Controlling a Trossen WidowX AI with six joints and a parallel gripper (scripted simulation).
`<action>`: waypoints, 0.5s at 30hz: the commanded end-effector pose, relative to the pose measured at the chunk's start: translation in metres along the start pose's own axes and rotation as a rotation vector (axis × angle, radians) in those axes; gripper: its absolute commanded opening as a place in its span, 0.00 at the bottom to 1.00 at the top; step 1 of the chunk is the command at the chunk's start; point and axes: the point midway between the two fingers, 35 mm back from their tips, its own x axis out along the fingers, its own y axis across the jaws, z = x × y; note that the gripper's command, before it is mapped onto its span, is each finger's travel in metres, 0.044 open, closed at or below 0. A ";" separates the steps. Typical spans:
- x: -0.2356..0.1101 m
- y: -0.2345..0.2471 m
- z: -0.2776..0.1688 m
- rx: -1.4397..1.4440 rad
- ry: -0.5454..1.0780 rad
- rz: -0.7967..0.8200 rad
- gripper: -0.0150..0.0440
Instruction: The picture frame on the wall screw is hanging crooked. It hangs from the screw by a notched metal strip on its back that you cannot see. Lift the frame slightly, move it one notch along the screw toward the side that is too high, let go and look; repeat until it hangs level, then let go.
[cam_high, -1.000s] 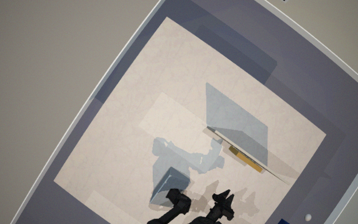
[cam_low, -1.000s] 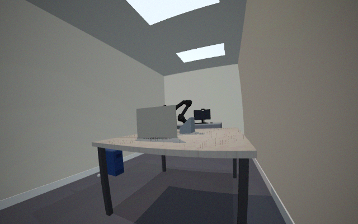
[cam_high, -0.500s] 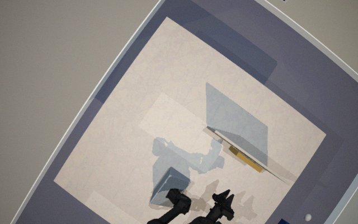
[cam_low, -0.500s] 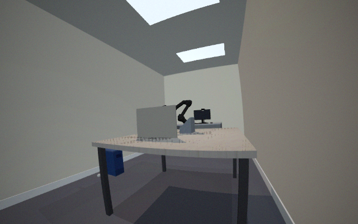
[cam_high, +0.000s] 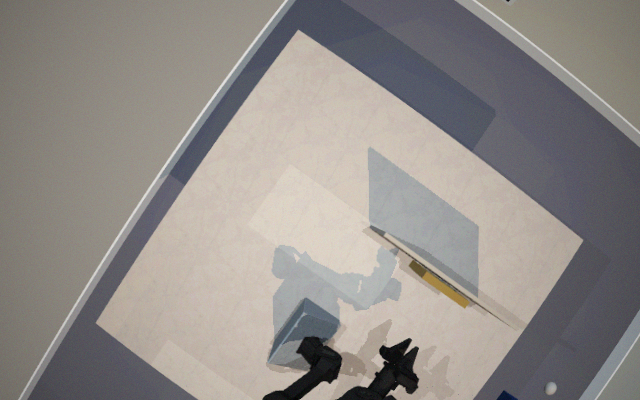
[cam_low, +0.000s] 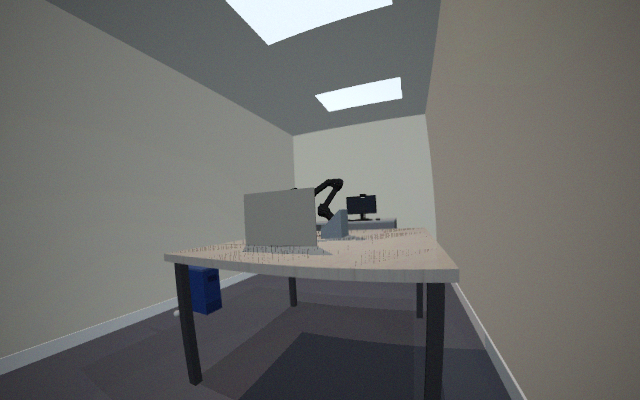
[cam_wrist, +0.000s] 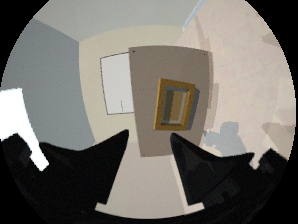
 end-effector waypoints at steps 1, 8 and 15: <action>0.000 0.000 0.000 -0.006 0.002 0.003 0.69; 0.000 0.000 0.000 -0.006 0.002 0.003 0.69; 0.024 -0.016 0.009 -0.002 0.000 0.003 0.69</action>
